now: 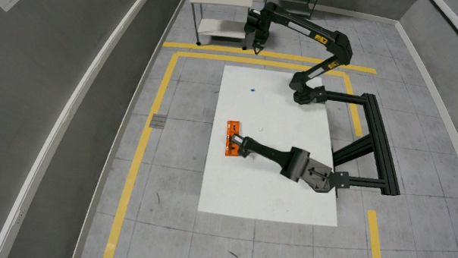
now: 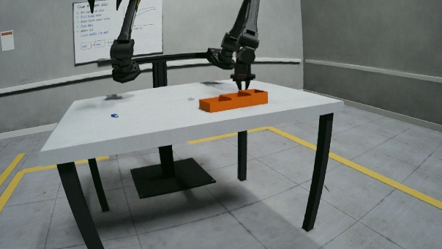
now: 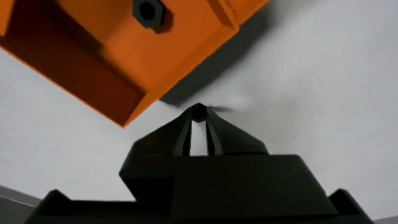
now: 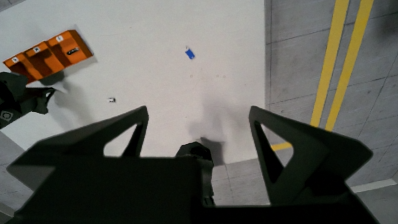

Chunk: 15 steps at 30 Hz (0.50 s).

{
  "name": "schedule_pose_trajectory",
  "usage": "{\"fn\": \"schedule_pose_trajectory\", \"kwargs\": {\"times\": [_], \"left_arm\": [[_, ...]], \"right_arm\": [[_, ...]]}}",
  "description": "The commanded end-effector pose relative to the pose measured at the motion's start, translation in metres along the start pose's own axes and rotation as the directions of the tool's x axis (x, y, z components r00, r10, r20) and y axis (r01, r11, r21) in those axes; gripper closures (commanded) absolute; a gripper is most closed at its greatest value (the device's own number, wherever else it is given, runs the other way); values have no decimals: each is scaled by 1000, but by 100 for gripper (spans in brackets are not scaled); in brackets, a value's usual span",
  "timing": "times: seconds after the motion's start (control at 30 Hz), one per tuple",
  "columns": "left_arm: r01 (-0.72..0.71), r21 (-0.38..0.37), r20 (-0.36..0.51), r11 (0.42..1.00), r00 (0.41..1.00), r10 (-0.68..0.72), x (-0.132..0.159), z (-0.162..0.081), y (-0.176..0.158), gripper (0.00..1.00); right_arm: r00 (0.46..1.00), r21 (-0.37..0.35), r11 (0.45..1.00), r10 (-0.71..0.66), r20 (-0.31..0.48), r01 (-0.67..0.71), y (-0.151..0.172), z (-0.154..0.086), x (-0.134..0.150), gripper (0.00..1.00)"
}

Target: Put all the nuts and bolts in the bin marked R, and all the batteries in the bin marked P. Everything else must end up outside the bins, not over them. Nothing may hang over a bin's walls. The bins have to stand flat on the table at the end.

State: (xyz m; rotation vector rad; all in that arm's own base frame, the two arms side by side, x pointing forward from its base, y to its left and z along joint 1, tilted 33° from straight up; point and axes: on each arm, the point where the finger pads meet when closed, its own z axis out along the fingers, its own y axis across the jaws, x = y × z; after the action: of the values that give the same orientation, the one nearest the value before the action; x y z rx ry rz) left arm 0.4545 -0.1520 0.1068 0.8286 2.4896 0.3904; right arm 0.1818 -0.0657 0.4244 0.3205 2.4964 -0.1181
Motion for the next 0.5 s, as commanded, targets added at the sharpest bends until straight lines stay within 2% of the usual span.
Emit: {"fn": "schedule_pose_trajectory", "kwargs": {"times": [0.0,0.33,0.47], "left_arm": [[15,-10,51,1000,999,-14,-21,-29,5,89],[19,-11,61,1000,998,-18,-24,-65,7,89],[16,-9,53,1000,998,-15,-20,-70,5,89]], "right_arm": [[999,-1,1000,-11,38,12,3,-18,-12,0],[999,-1,1000,-11,38,12,3,-18,-12,0],[999,-1,1000,-11,38,12,3,-18,-12,0]]}}
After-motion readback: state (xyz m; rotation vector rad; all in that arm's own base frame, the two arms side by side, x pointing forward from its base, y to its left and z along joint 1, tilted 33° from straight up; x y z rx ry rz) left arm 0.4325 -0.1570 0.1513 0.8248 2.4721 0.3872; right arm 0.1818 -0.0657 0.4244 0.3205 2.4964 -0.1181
